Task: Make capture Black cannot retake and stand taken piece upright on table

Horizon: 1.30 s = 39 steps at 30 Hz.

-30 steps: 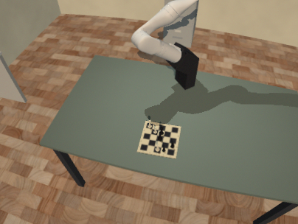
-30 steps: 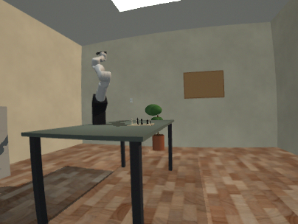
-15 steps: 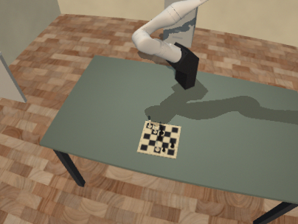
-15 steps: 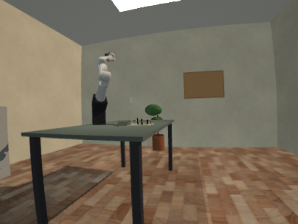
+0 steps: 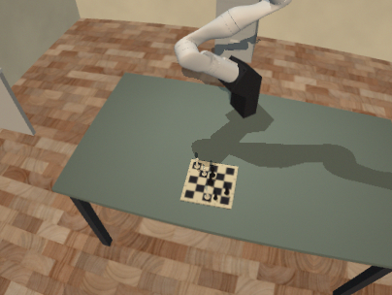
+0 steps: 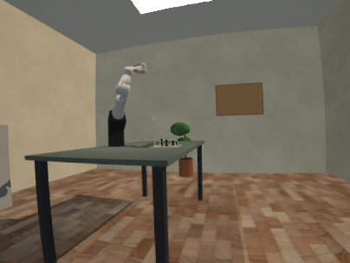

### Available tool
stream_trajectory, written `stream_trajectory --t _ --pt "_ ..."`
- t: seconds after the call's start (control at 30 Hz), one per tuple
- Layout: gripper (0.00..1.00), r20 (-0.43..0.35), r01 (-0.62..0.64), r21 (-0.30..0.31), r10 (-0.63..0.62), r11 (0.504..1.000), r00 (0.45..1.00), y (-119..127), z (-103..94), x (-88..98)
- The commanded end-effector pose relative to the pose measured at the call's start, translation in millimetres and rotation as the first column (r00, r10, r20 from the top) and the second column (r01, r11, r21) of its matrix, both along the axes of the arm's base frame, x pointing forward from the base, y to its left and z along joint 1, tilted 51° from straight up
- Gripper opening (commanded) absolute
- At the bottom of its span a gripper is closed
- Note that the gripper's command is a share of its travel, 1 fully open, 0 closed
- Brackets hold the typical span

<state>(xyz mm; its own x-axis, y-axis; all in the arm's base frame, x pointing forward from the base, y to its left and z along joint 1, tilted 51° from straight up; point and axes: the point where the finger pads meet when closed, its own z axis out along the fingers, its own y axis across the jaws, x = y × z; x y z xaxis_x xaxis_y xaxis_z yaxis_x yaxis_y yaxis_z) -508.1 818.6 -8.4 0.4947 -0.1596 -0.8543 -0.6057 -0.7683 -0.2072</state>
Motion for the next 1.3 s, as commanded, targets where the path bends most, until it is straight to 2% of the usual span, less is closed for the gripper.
stream_trajectory --t 0.0,0.03,0.07,0.1,0.13,0.17,0.2,0.23,0.27,0.3,0.4,0.47,0.5,0.53,0.57,0.6,0.63,0.67,0.7,0.73,0.77,0.8,0.83,0.87,0.97,1.0,1.27 --pt "1.0 0.003 0.038 -0.006 -0.038 0.999 0.999 22.9 9.0 37.9" --pt "1.0 0.012 0.053 -0.022 -0.053 0.998 0.999 30.8 8.8 57.2" --pt "1.0 0.012 0.053 -0.022 -0.053 0.998 0.999 30.8 8.8 57.2" --pt "1.0 0.021 0.07 -0.038 -0.069 0.997 0.997 38.4 8.6 77.4" --pt "1.0 0.021 0.07 -0.038 -0.069 0.997 0.997 38.4 8.6 77.4" --pt "1.0 0.031 0.088 -0.055 -0.086 0.995 0.996 45.6 8.2 98.4" --pt "1.0 0.031 0.088 -0.055 -0.086 0.995 0.996 45.6 8.2 98.4" --pt "1.0 0.042 0.107 -0.073 -0.104 0.992 0.994 52.4 7.8 120.2" --pt "1.0 0.042 0.107 -0.073 -0.104 0.992 0.994 52.4 7.8 120.2" --pt "1.0 0.053 0.128 -0.091 -0.123 0.988 0.991 58.7 7.3 142.9" --pt "1.0 0.053 0.128 -0.091 -0.123 0.988 0.991 58.7 7.3 142.9" --pt "1.0 0.077 0.173 -0.129 -0.164 0.976 0.983 69.6 6.2 190.6" --pt "1.0 0.077 0.173 -0.129 -0.164 0.976 0.983 69.6 6.2 190.6" --pt "1.0 0.091 0.198 -0.148 -0.186 0.969 0.978 74.1 5.6 215.7" --pt "1.0 0.091 0.198 -0.148 -0.186 0.969 0.978 74.1 5.6 215.7" --pt "1.0 0.104 0.224 -0.168 -0.208 0.96 0.973 77.9 4.9 241.5" --pt "1.0 0.104 0.224 -0.168 -0.208 0.96 0.973 77.9 4.9 241.5" --pt "1.0 0.119 0.251 -0.188 -0.232 0.949 0.966 80.9 4.3 267.9" --pt "1.0 0.119 0.251 -0.188 -0.232 0.949 0.966 80.9 4.3 267.9" --pt "1.0 0.134 0.28 -0.209 -0.256 0.937 0.957 83.1 3.7 295.0" --pt "1.0 0.134 0.28 -0.209 -0.256 0.937 0.957 83.1 3.7 295.0" --pt "1.0 0.15 0.309 -0.229 -0.281 0.923 0.948 84.4 3.2 322.8" --pt "1.0 0.15 0.309 -0.229 -0.281 0.923 0.948 84.4 3.2 322.8" --pt "1.0 0.167 0.34 -0.249 -0.306 0.907 0.937 84.8 2.7 351.1" --pt "1.0 0.167 0.34 -0.249 -0.306 0.907 0.937 84.8 2.7 351.1" --pt "1.0 0.184 0.372 -0.268 -0.332 0.888 0.925 84.2 2.4 379.8" --pt "1.0 0.184 0.372 -0.268 -0.332 0.888 0.925 84.2 2.4 379.8"
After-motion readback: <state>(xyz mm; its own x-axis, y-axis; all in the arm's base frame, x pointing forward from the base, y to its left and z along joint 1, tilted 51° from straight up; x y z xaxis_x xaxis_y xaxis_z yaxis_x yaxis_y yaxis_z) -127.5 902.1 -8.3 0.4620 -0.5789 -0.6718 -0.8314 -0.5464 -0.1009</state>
